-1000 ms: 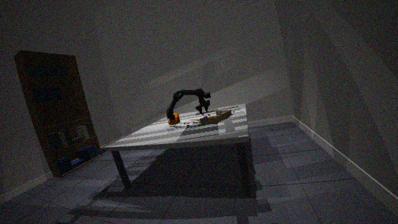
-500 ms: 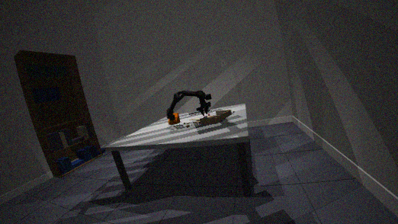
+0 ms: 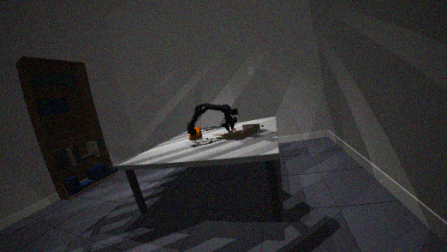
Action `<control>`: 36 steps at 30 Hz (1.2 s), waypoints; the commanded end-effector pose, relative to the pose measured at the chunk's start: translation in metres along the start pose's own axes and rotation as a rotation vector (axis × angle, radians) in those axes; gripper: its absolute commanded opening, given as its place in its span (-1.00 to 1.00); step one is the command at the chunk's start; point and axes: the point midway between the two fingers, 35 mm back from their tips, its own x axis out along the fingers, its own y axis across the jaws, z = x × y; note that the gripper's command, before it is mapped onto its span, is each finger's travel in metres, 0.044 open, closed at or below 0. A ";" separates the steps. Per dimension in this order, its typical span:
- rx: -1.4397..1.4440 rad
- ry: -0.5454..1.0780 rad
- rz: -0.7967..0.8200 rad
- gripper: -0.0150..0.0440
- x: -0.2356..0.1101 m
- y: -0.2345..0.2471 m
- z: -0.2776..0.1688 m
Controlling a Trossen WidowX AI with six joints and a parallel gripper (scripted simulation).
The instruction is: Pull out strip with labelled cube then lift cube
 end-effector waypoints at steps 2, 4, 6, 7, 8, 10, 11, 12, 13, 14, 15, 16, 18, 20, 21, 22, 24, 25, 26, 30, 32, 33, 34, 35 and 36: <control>-0.009 0.001 -0.006 0.36 0.010 -0.001 -0.002; -0.009 0.001 -0.006 0.36 0.012 -0.001 -0.002; -0.009 0.001 -0.007 0.36 0.012 -0.001 -0.002; -0.009 0.001 -0.007 0.36 0.012 -0.001 -0.002; -0.009 0.001 -0.007 0.36 0.012 -0.001 -0.002; 0.000 0.001 -0.002 0.18 0.010 -0.001 -0.001; 0.000 0.001 -0.002 0.09 0.010 -0.001 -0.001; 0.000 0.001 -0.002 0.00 0.010 -0.001 -0.001; 0.000 0.001 -0.002 -0.02 0.010 -0.001 -0.001; 0.000 0.001 -0.002 -0.05 0.010 -0.001 -0.001; 0.000 0.001 -0.002 -0.07 0.010 -0.001 -0.001; 0.000 0.001 -0.002 -0.09 0.010 -0.001 -0.001; 0.000 0.001 -0.002 -0.14 0.010 -0.001 -0.001; 0.000 0.001 -0.002 -0.25 0.010 -0.001 -0.001; 0.000 0.001 -0.002 -0.34 0.010 -0.001 -0.001; 0.000 0.002 -0.002 -0.43 0.009 -0.001 -0.001; -0.001 0.002 -0.002 -0.49 0.005 -0.003 -0.006; -0.002 0.002 -0.002 -0.49 0.001 -0.004 -0.010; -0.003 0.003 -0.002 -0.49 -0.002 -0.005 -0.014; -0.006 0.004 -0.002 -0.49 -0.015 -0.011 -0.030; -0.008 0.004 -0.003 -0.49 -0.021 -0.014 -0.038; -0.009 0.004 -0.003 -0.49 -0.023 -0.016 -0.043; -0.010 0.004 -0.004 -0.49 -0.026 -0.018 -0.047; -0.010 0.004 -0.005 -0.49 -0.029 -0.020 -0.051; -0.011 0.004 -0.005 -0.49 -0.031 -0.021 -0.054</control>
